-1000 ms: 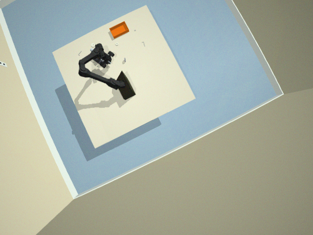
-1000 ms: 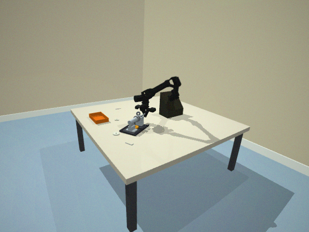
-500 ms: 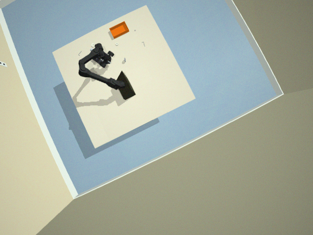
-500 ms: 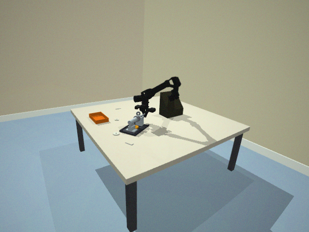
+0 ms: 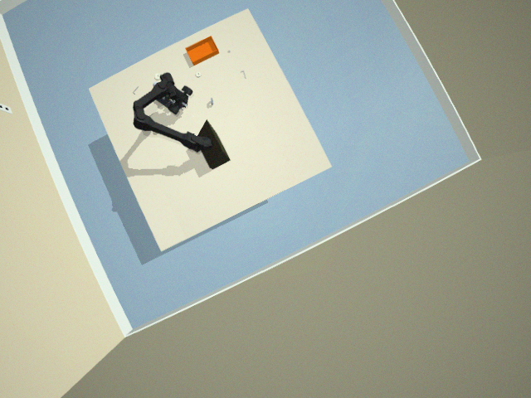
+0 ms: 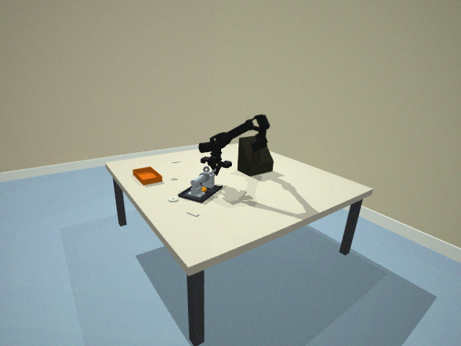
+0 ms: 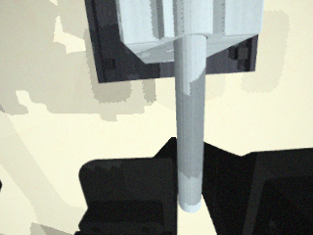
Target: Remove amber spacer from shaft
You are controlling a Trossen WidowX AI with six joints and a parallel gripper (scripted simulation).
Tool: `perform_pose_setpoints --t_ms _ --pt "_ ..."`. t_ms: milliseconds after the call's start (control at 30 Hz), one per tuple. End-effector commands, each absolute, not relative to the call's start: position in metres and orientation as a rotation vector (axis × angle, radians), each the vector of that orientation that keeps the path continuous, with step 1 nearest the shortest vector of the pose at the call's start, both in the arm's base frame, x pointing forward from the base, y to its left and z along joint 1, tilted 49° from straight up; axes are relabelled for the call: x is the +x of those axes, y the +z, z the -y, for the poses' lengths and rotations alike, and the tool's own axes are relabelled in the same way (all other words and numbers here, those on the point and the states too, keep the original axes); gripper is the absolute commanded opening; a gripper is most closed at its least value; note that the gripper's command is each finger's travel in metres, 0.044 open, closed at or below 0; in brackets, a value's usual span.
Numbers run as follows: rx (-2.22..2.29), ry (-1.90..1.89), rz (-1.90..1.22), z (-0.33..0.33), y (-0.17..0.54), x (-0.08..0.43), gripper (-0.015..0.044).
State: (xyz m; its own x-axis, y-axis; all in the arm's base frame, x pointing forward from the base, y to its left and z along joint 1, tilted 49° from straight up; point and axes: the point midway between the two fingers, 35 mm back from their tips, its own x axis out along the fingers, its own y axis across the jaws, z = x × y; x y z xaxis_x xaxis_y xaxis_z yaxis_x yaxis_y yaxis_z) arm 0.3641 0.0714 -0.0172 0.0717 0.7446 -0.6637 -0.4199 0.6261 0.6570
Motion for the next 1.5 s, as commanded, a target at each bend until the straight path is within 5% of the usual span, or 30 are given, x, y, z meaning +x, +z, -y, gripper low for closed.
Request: perform_pose_setpoints --t_ms 0,1467 --pt "0.330 0.901 -1.199 -0.072 -0.014 0.369 0.0000" --pt "0.330 0.902 -1.198 -0.076 -0.008 0.384 0.0000"
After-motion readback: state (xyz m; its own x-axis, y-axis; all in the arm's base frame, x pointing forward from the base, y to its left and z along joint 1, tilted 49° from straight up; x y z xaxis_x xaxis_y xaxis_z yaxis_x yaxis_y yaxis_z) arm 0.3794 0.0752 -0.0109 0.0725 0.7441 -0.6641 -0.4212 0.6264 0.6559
